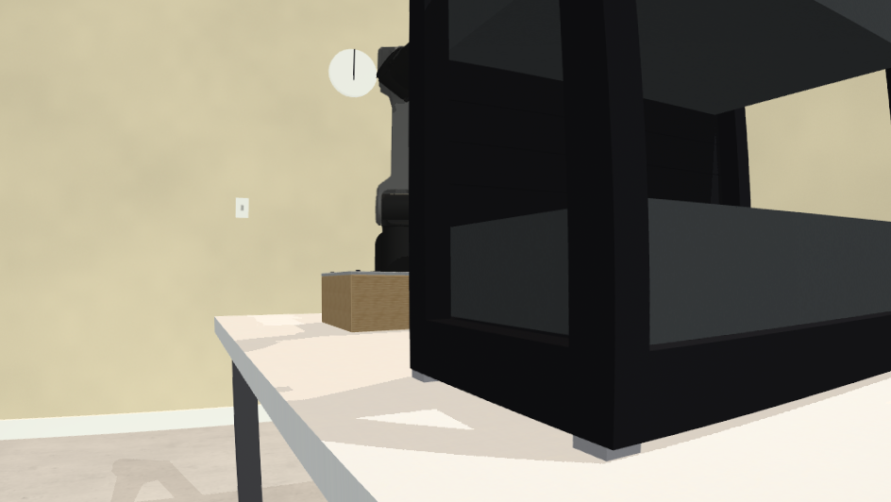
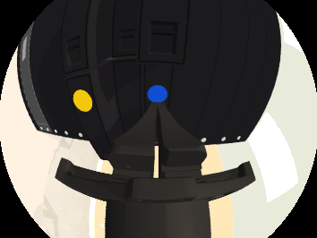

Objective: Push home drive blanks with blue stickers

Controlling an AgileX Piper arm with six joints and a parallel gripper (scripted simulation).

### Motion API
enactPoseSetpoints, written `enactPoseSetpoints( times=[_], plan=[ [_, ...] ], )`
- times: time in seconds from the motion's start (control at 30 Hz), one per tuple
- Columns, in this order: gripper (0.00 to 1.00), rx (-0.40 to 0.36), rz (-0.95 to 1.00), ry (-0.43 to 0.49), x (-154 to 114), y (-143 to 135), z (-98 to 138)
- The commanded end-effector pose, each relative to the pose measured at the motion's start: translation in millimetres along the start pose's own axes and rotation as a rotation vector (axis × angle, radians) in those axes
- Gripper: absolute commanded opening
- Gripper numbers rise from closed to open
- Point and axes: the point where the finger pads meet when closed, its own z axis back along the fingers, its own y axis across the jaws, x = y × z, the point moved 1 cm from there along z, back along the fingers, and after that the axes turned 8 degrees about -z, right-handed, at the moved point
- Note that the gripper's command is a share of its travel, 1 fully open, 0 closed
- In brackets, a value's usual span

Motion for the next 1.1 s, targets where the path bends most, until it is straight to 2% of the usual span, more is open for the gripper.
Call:
enactPoseSetpoints(
  times=[0.0, 0.37, 0.47, 0.67, 0.73, 0.9, 1.07],
  plan=[
    [0.00, 0.005, -0.002, 0.003, -1, 2, -2],
    [0.00, 0.005, -0.002, 0.003, -1, 2, -2],
    [0.00, 0.005, -0.002, 0.003, -1, 2, 5],
    [0.00, 0.005, -0.002, 0.003, -1, 2, 49],
    [0.00, 0.005, -0.002, 0.003, -1, 2, 49],
    [0.00, 0.005, -0.002, 0.003, -1, 2, 91],
    [0.00, 0.005, -0.002, 0.003, -1, 2, 107]
  ],
)
